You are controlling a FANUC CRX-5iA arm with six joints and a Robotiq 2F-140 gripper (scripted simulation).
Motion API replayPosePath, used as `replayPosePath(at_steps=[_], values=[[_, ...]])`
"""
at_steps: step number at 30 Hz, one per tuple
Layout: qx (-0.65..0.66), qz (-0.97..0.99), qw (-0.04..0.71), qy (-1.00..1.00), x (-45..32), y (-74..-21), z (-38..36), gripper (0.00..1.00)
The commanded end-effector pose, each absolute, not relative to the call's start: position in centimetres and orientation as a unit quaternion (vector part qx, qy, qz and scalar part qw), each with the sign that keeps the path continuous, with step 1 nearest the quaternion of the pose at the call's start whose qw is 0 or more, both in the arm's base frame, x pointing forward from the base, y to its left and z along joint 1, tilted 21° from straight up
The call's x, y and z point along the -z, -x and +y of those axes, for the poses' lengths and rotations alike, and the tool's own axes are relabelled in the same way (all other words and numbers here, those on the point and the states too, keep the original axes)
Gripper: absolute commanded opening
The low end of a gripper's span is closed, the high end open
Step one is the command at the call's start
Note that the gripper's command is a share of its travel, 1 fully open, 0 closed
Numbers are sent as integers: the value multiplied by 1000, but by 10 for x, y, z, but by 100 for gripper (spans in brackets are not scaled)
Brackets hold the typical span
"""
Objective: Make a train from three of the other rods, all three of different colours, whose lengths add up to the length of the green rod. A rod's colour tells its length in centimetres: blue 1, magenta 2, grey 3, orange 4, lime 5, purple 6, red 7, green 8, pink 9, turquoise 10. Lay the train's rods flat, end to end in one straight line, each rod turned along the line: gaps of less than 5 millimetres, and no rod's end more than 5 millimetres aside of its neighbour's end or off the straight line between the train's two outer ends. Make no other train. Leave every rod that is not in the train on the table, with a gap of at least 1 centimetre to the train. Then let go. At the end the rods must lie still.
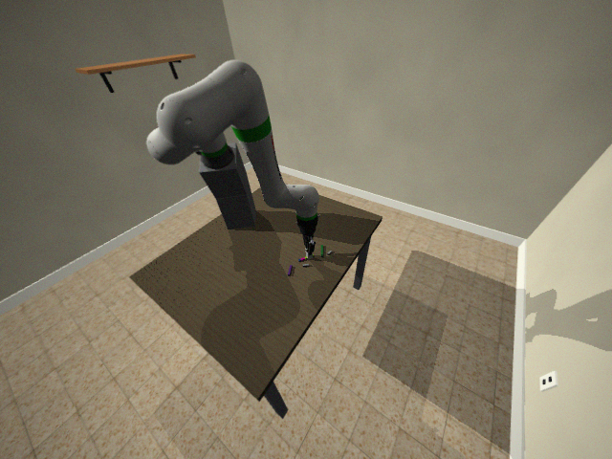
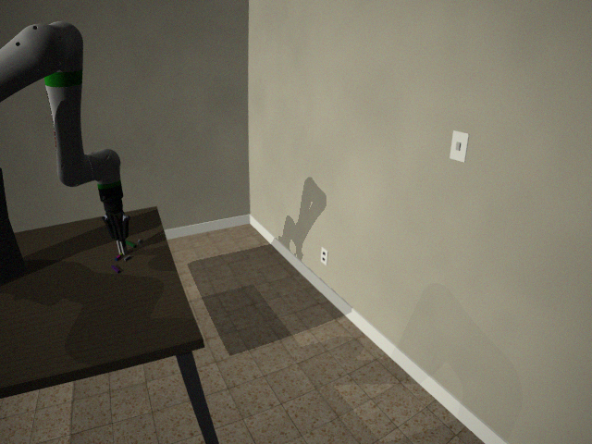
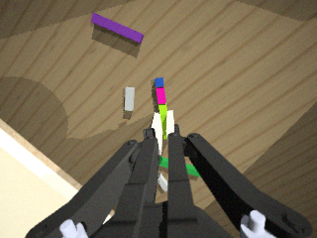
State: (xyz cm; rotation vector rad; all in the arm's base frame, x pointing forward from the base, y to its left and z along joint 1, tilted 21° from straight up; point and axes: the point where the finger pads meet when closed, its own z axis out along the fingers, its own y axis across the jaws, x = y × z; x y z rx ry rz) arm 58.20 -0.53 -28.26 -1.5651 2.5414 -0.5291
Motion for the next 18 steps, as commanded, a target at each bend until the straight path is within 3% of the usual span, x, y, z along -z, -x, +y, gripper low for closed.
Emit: replayPosePath(at_steps=[1, 18], values=[[174, 837, 55, 516, 283, -582, -5, 3], [174, 837, 55, 516, 283, -582, -5, 15]])
